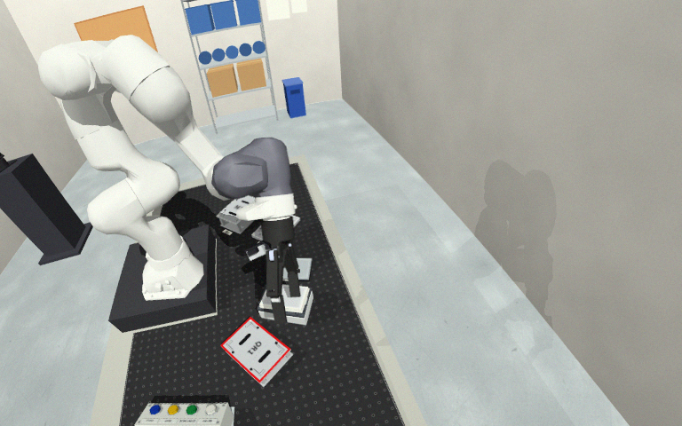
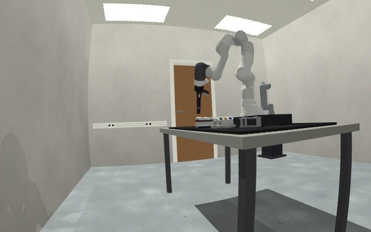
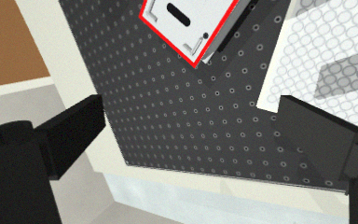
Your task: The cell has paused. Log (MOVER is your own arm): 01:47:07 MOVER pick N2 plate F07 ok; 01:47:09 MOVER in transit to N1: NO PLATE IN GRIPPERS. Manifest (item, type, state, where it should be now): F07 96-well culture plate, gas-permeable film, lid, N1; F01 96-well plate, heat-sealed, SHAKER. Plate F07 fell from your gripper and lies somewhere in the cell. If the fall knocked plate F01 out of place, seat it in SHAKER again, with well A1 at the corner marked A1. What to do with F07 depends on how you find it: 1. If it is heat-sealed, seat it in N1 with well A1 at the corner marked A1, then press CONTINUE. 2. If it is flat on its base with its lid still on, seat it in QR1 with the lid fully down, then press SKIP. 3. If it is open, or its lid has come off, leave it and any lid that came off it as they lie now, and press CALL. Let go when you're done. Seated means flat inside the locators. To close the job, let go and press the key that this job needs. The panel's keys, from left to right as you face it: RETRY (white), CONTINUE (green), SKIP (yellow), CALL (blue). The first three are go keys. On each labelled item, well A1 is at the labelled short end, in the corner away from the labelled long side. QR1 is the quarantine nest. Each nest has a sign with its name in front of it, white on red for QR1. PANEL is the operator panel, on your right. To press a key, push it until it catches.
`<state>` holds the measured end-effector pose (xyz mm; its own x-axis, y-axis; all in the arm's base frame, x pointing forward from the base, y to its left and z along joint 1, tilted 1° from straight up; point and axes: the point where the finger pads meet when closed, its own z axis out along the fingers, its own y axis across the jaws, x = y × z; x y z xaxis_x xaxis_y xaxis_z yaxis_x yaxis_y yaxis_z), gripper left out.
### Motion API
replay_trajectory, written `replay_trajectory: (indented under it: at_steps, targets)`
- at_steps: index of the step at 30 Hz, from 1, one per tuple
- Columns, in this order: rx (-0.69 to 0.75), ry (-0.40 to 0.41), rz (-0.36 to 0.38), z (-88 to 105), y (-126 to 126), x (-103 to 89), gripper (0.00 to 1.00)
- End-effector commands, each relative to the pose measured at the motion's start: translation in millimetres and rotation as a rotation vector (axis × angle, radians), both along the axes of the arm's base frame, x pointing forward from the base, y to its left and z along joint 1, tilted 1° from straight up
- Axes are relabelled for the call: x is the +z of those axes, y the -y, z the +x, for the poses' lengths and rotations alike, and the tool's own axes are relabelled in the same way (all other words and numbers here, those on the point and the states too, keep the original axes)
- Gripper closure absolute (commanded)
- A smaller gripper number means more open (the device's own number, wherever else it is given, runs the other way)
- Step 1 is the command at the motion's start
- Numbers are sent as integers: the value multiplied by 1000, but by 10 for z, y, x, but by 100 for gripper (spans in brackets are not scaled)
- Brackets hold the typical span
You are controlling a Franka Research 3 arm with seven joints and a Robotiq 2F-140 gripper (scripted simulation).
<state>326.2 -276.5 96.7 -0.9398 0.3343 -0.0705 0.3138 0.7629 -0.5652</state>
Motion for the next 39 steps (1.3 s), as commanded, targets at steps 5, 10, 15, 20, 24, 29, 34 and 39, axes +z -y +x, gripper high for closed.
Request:
replay_trajectory:
  at_steps: [5, 10, 15, 20, 24, 29, 34, 39]
  targets:
    - [-4, 9, -1, 25, -1, 30, 0]
    - [-4, 9, -1, 25, -2, 70, 0]
    - [-4, 9, -1, 26, -2, 130, 0]
    - [-4, 9, -1, 26, -4, 235, 0]
    - [-4, 9, -1, 26, -5, 340, 0]
    - [-4, 9, -1, 26, -6, 428, 0]
    - [-4, 9, -1, 26, -8, 584, 0]
    - [-4, 9, -1, 27, -10, 736, 0]
